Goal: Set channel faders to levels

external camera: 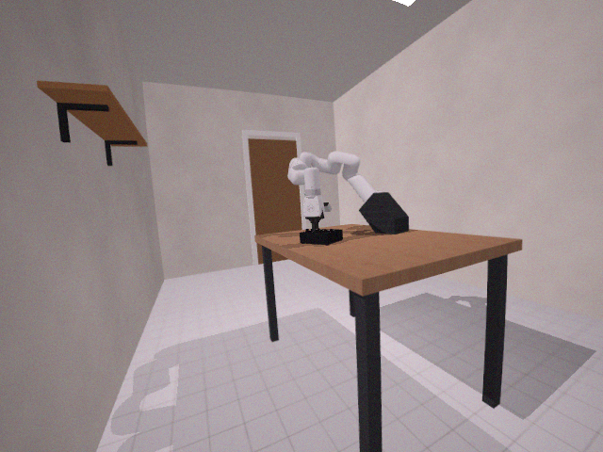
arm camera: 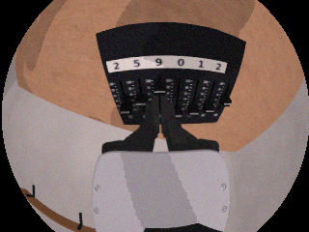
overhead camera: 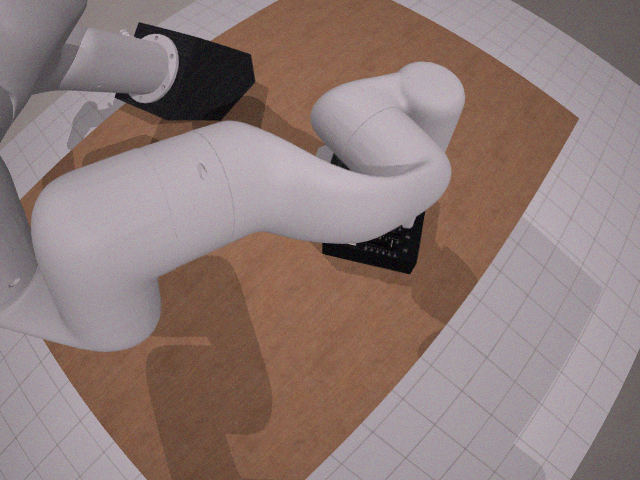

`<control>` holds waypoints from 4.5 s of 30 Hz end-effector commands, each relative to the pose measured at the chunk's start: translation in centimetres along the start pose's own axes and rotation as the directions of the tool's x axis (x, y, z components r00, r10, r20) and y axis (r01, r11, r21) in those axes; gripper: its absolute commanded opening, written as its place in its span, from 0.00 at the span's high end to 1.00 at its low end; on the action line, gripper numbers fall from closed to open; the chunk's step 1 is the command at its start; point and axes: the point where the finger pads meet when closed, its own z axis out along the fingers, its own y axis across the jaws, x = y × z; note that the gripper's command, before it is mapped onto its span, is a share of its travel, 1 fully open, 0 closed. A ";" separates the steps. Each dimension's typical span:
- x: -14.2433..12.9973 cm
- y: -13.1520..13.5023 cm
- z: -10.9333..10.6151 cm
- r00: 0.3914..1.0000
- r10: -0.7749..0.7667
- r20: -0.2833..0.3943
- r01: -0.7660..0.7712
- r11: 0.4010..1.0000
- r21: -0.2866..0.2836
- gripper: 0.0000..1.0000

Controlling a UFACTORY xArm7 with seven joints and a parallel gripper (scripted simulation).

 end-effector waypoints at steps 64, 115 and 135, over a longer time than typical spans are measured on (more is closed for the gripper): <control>-0.6 0.1 -3.1 1.000 -0.001 0.005 0.001 1.000 -0.001 1.00; -0.6 0.0 -12.1 1.000 -0.001 0.005 0.001 1.000 -0.001 0.00; -0.6 0.0 -12.2 1.000 -0.001 0.005 0.001 1.000 -0.001 0.00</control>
